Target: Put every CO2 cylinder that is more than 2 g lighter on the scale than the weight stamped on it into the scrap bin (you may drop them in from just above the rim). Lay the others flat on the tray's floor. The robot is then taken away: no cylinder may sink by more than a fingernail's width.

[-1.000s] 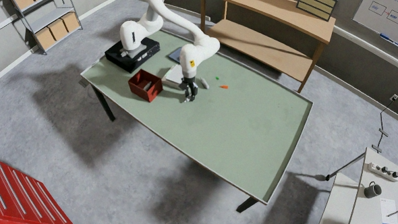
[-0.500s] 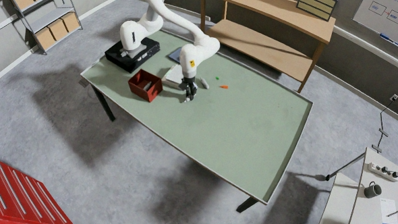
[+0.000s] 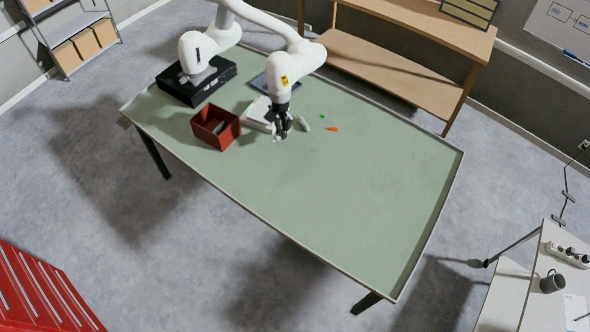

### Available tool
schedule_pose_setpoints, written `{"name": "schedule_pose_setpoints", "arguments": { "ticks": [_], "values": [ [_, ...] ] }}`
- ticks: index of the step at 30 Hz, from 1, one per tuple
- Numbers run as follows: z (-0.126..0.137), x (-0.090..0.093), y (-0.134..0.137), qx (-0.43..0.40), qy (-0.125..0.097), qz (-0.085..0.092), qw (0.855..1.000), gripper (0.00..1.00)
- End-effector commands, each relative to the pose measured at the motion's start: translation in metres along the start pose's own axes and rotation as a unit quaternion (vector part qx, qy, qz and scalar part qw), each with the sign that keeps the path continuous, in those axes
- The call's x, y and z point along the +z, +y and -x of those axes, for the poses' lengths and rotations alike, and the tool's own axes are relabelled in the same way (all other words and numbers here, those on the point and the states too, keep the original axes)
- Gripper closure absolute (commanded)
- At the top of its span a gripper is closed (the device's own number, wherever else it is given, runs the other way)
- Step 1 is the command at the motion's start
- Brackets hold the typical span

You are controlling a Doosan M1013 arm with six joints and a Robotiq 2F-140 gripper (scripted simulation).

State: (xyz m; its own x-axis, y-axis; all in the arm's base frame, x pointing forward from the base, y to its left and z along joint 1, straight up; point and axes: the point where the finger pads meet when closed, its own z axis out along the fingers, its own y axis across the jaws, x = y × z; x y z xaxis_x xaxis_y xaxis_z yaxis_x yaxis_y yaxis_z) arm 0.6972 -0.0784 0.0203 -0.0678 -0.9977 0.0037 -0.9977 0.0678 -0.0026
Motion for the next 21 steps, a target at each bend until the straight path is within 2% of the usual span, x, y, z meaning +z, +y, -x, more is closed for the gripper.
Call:
{"name": "schedule_pose_setpoints", "arguments": {
  "ticks": [1, 5, 8, 11, 17, 18, 20, 21],
  "values": [
    [0.000, -0.031, -0.001, 0.000, 0.000, -0.001, 1.000, 0.90],
    [0.000, -0.070, -0.001, 0.000, 0.000, -0.001, 1.000, 0.90],
    [0.000, -0.091, -0.001, 0.000, 0.000, -0.001, 1.000, 0.90],
    [0.000, -0.100, -0.001, 0.000, 0.000, -0.001, 1.000, 0.90],
    [0.002, -0.102, 0.001, -0.002, 0.000, -0.001, 1.000, 0.90],
    [0.009, -0.103, 0.012, -0.010, 0.000, -0.001, 1.000, 0.90],
    [0.038, -0.106, 0.064, -0.052, 0.000, -0.001, 0.999, 0.90],
    [0.041, -0.105, 0.073, -0.080, 0.000, -0.001, 0.997, 0.90]
  ]
}}
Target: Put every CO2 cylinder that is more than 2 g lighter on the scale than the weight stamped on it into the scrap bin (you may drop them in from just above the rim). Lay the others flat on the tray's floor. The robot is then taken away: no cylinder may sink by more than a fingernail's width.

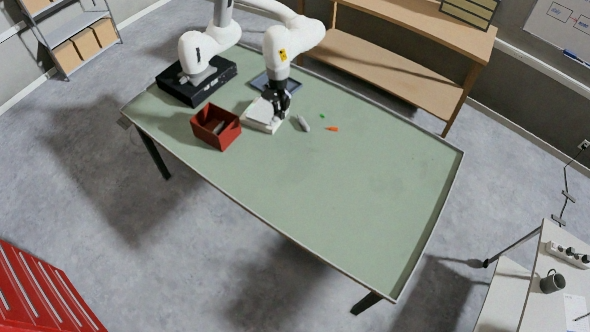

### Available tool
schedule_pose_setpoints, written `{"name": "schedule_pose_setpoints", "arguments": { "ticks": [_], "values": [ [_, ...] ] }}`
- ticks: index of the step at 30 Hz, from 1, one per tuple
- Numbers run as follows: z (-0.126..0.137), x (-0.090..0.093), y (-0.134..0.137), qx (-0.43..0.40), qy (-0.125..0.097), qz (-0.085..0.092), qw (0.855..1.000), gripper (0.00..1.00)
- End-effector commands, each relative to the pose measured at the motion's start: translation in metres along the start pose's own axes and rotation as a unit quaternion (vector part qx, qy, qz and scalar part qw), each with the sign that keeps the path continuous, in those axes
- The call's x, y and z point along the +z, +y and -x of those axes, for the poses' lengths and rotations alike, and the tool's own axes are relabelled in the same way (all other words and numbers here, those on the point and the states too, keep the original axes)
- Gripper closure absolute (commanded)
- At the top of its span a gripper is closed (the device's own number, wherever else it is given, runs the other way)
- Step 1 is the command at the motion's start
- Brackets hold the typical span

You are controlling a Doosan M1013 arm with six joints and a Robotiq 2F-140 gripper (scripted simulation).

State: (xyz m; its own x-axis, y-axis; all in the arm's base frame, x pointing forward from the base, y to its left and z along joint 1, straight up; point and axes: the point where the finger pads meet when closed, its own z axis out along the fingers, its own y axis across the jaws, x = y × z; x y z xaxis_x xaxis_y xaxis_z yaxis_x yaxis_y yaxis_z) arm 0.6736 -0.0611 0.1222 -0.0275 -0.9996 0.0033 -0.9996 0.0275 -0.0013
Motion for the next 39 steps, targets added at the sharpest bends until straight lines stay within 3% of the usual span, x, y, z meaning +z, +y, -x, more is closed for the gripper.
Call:
{"name": "schedule_pose_setpoints", "arguments": {
  "ticks": [1, 7, 17, 39],
  "values": [
    [0.034, -0.002, 0.061, -0.084, 0.000, -0.002, 0.996, 0.90],
    [0.077, 0.001, 0.150, -0.112, 0.000, -0.002, 0.994, 0.90],
    [0.077, 0.013, 0.150, -0.112, 0.000, -0.002, 0.994, 0.90],
    [0.077, 0.090, 0.150, -0.112, 0.000, -0.002, 0.994, 0.90]
  ]
}}
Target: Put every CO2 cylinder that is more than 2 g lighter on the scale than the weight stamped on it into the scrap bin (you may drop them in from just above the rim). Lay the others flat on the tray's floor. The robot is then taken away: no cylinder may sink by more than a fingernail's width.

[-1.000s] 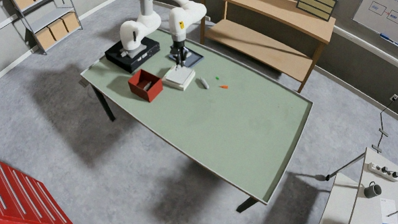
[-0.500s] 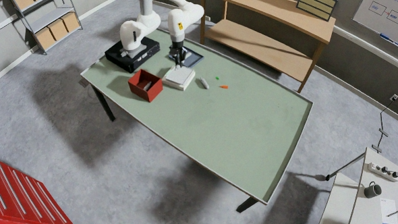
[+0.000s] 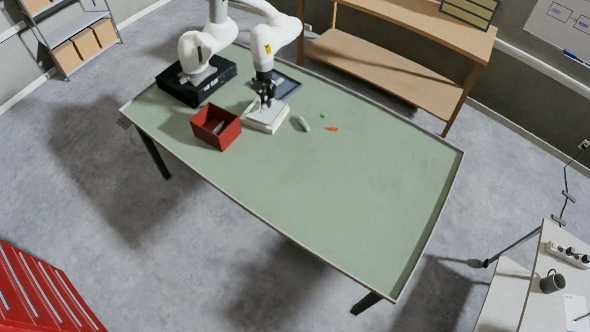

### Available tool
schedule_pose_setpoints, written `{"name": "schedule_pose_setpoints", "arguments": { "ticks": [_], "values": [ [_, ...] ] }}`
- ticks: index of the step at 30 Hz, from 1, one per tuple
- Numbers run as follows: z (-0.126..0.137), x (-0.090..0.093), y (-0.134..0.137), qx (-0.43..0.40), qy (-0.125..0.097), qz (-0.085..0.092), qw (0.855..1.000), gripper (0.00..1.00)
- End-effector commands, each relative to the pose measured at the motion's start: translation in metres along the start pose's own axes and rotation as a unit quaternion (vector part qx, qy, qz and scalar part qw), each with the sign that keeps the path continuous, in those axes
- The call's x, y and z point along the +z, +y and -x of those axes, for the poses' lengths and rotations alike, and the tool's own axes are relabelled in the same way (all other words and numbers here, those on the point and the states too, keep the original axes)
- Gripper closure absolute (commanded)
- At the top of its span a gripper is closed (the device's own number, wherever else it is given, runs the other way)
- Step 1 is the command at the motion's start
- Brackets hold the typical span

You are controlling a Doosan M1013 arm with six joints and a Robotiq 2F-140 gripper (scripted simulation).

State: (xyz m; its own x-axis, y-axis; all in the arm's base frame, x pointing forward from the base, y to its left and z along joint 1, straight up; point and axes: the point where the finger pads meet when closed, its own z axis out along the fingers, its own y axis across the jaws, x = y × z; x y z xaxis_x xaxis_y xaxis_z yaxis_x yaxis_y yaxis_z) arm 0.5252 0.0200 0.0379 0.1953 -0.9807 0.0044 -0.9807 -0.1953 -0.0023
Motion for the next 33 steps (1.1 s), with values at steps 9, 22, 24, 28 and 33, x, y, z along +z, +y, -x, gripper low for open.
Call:
{"name": "schedule_pose_setpoints", "arguments": {
  "ticks": [9, 22, 24, 28, 33],
  "values": [
    [0.000, 0.020, -0.001, 0.000, 0.000, -0.001, 1.000, 0.90],
    [0.000, 0.023, -0.001, 0.000, 0.000, -0.001, 1.000, 0.90],
    [0.000, 0.023, -0.001, 0.000, 0.000, -0.001, 1.000, 0.90],
    [0.000, 0.023, -0.001, 0.000, 0.000, -0.001, 1.000, 0.60],
    [0.000, 0.023, -0.001, 0.000, 0.000, -0.001, 1.000, 0.60]
  ]
}}
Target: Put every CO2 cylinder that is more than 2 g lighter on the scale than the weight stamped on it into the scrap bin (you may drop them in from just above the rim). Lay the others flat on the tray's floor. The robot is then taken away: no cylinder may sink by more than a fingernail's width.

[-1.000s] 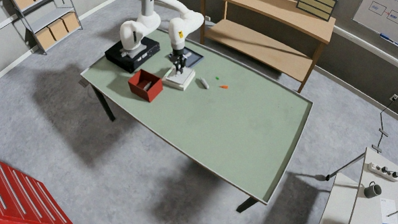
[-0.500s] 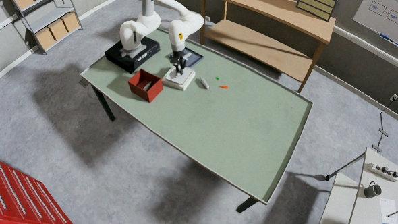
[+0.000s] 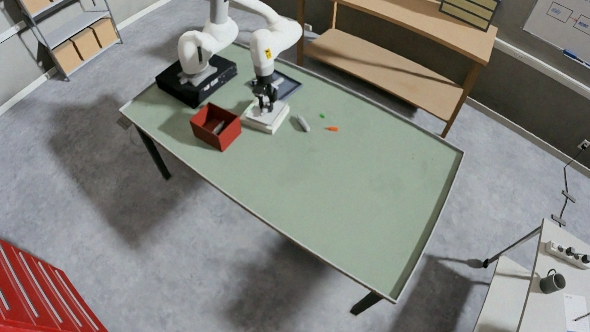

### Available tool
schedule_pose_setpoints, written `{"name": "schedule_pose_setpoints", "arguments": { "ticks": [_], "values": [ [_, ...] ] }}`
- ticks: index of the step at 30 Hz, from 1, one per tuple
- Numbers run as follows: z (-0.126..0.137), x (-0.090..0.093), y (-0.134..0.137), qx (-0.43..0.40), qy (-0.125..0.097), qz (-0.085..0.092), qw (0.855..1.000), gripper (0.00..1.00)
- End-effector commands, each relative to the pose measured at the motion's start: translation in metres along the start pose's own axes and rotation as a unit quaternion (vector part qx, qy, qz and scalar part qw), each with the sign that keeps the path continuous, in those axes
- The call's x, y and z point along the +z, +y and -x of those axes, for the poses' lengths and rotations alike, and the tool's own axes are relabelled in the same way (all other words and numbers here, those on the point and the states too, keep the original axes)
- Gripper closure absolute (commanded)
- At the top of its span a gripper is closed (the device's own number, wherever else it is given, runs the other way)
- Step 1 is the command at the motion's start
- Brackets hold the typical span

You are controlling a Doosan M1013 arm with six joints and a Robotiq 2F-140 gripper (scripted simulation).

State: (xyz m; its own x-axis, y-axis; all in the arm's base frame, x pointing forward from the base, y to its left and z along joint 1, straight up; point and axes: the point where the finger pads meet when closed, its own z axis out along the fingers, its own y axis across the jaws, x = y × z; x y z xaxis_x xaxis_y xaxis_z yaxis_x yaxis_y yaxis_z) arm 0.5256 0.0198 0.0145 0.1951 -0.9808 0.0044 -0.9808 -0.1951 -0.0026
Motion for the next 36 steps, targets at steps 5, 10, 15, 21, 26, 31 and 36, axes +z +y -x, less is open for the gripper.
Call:
{"name": "schedule_pose_setpoints", "arguments": {
  "ticks": [5, 10, 15, 21, 26, 31, 36],
  "values": [
    [0.000, -0.001, 0.000, 0.000, 0.000, -0.001, 1.000, 0.60],
    [0.000, -0.001, 0.000, 0.000, 0.000, -0.001, 1.000, 0.60],
    [0.000, -0.001, 0.000, 0.000, 0.000, -0.001, 1.000, 0.60],
    [0.000, -0.001, 0.000, 0.000, 0.000, -0.001, 1.000, 0.60],
    [0.000, -0.001, 0.000, 0.000, 0.000, -0.001, 1.000, 0.60],
    [0.000, -0.006, 0.000, 0.000, 0.000, -0.001, 1.000, 0.60],
    [0.000, -0.025, 0.000, 0.000, 0.000, -0.001, 1.000, 0.60]
  ]
}}
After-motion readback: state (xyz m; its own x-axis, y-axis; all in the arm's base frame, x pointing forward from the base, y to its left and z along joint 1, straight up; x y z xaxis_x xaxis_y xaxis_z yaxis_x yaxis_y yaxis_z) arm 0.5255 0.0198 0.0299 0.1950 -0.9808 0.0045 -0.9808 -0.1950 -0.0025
